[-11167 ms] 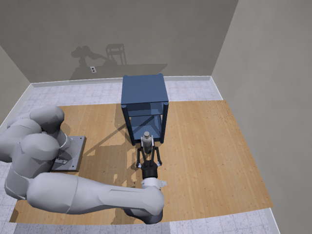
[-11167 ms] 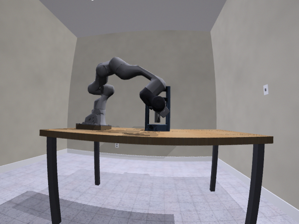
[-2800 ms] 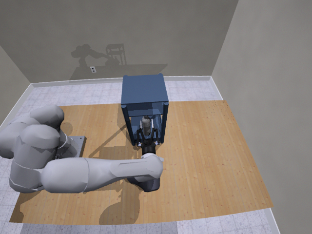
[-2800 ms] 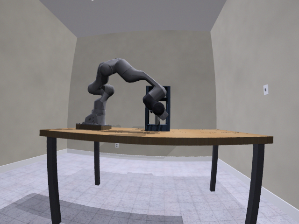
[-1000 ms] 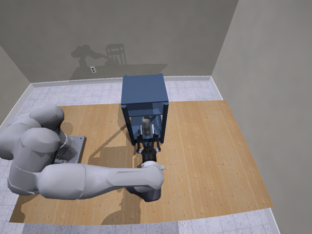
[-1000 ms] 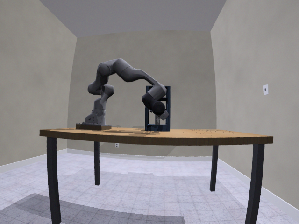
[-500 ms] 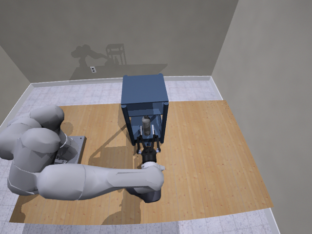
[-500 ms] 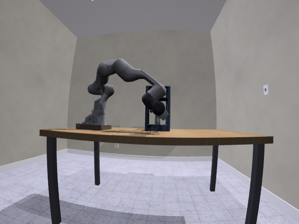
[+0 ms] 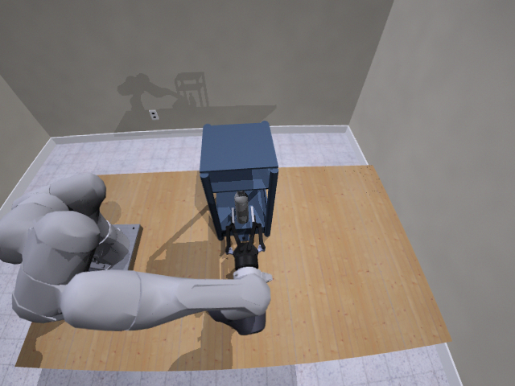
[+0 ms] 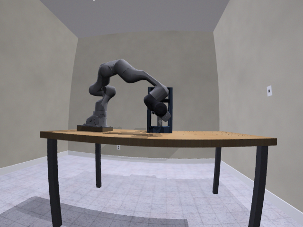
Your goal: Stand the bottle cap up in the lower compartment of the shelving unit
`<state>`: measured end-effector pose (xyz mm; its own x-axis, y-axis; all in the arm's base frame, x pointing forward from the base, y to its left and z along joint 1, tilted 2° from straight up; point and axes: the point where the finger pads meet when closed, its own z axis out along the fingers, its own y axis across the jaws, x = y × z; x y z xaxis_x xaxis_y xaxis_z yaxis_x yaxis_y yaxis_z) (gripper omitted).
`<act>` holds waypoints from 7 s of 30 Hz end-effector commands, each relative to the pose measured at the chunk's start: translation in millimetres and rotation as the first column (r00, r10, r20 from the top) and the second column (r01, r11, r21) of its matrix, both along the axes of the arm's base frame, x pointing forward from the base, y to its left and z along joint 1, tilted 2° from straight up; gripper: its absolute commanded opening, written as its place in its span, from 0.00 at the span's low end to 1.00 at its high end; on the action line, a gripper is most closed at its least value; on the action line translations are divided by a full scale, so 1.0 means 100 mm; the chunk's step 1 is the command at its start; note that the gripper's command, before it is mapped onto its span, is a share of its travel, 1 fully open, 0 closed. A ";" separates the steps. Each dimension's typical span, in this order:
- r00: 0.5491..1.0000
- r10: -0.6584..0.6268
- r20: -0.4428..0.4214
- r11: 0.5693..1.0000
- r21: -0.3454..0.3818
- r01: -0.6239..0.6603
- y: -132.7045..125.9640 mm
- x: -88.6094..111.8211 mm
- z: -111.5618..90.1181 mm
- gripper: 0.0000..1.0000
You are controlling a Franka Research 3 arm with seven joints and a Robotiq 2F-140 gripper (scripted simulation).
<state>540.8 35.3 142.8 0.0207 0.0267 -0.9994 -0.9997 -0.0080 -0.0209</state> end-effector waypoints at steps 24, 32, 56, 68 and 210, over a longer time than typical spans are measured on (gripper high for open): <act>1.000 0.001 -0.005 1.000 0.000 -0.001 -0.47 0.00 -0.02 0.42; 1.000 0.001 -0.005 1.000 0.000 -0.001 -0.64 0.00 -0.02 0.42; 1.000 0.001 -0.005 1.000 0.000 -0.001 -0.88 0.00 -0.03 0.42; 1.000 0.001 -0.005 1.000 0.000 -0.001 -0.88 0.00 0.01 0.42; 1.000 0.001 -0.005 1.000 0.000 -0.001 -0.91 -0.01 0.97 1.00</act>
